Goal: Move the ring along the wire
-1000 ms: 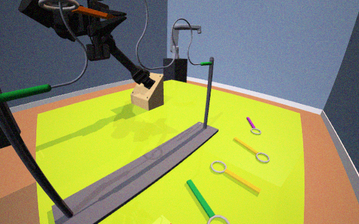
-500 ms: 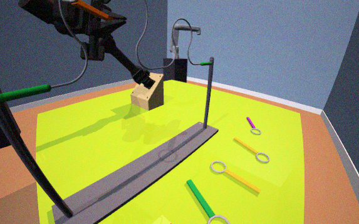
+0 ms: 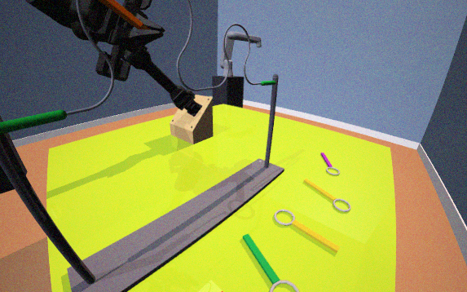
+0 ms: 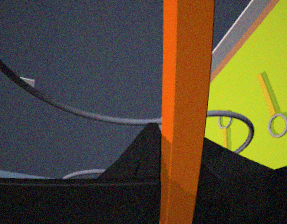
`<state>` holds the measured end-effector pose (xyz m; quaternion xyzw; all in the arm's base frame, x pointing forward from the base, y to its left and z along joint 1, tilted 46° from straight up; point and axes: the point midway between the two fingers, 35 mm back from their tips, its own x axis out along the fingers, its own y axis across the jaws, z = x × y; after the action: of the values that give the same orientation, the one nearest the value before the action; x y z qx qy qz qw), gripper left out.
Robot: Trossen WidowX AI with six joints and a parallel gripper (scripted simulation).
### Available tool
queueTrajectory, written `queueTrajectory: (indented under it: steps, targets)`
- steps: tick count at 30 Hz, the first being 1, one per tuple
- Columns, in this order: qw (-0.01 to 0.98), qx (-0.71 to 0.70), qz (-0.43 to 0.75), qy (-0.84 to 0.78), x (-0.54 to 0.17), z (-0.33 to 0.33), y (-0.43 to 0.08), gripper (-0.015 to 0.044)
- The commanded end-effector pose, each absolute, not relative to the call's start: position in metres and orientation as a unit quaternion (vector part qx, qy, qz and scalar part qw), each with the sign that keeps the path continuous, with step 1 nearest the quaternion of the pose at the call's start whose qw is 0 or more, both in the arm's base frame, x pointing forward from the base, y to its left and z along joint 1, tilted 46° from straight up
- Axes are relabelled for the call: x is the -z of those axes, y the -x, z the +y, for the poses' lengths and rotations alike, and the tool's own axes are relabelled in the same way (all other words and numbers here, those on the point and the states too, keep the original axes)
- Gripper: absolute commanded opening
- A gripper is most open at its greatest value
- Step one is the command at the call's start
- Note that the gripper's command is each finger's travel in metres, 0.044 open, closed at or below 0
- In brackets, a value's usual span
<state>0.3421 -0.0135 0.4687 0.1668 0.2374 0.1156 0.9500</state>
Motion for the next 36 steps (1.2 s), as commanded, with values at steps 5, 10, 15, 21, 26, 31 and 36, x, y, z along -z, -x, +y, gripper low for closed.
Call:
queueTrajectory:
  steps: [5, 10, 15, 21, 26, 31, 36]
  targets:
    - [0.959, -0.100, 0.236, -0.117, -0.468, -0.017, -0.343, -0.0150]
    - [0.964, -0.090, 0.235, -0.088, -0.467, -0.018, -0.343, -0.0150]
    - [0.967, -0.080, 0.233, -0.058, -0.467, -0.020, -0.343, -0.0150]
    - [0.970, -0.068, 0.231, -0.022, -0.466, -0.022, -0.344, -0.0150]
    - [0.972, -0.058, 0.228, 0.008, -0.466, -0.024, -0.344, -0.0150]
    - [0.972, -0.048, 0.226, 0.038, -0.466, -0.026, -0.345, -0.0150]
    - [0.972, -0.038, 0.223, 0.068, -0.466, -0.028, -0.345, -0.0150]
